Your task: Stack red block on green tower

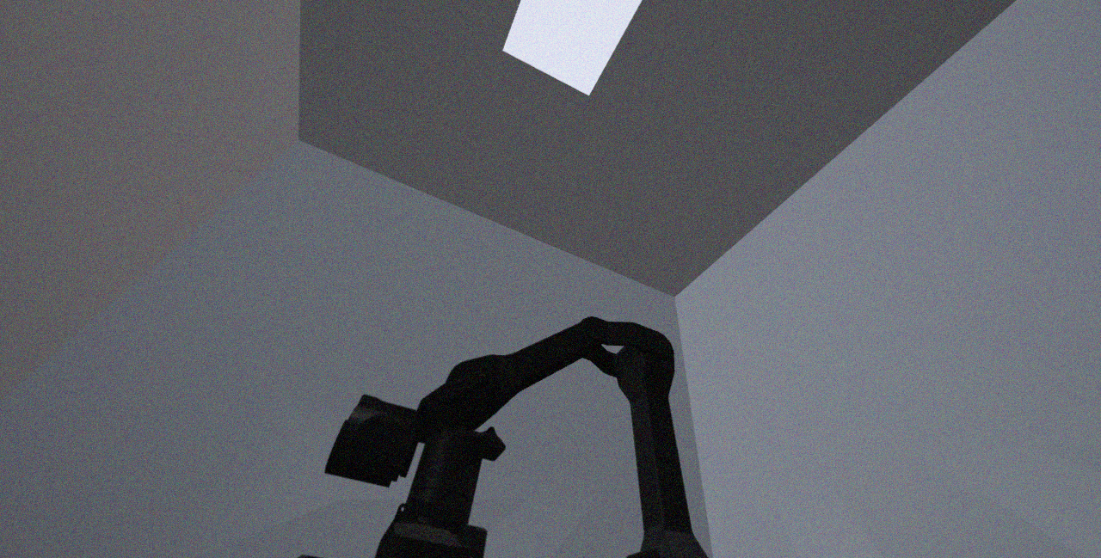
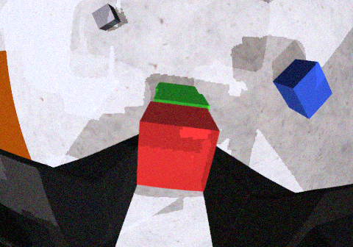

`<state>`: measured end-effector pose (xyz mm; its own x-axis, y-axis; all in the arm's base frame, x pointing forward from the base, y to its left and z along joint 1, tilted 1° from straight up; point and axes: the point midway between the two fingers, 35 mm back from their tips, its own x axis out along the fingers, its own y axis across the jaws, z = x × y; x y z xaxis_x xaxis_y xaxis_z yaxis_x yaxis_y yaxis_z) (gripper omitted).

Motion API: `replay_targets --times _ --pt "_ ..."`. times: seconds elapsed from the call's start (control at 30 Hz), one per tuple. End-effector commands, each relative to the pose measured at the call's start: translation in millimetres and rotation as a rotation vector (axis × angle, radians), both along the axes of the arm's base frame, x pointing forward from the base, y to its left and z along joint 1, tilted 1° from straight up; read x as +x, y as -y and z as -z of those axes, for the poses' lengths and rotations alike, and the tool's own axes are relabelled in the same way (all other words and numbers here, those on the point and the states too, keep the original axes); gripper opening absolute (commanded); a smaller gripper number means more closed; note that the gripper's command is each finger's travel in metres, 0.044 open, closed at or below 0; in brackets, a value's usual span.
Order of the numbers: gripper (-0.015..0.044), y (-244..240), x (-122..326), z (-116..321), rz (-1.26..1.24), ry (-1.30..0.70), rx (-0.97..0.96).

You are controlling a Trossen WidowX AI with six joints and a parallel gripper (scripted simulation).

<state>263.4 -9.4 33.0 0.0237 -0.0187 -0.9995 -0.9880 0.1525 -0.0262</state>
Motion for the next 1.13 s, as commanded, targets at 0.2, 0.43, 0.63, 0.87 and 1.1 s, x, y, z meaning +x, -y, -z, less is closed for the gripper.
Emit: replay_targets --times 0.2,0.43,0.63,0.87,1.1 --pt "0.0289 0.0 0.0 0.4 0.0 0.0 0.0" --pt "0.044 0.0 0.0 0.4 0.0 0.0 0.0" --pt "0.044 0.0 0.0 0.4 0.0 0.0 0.0" --pt "0.044 0.0 0.0 0.4 0.0 0.0 0.0" --pt "0.044 0.0 0.0 0.4 0.0 0.0 0.0"
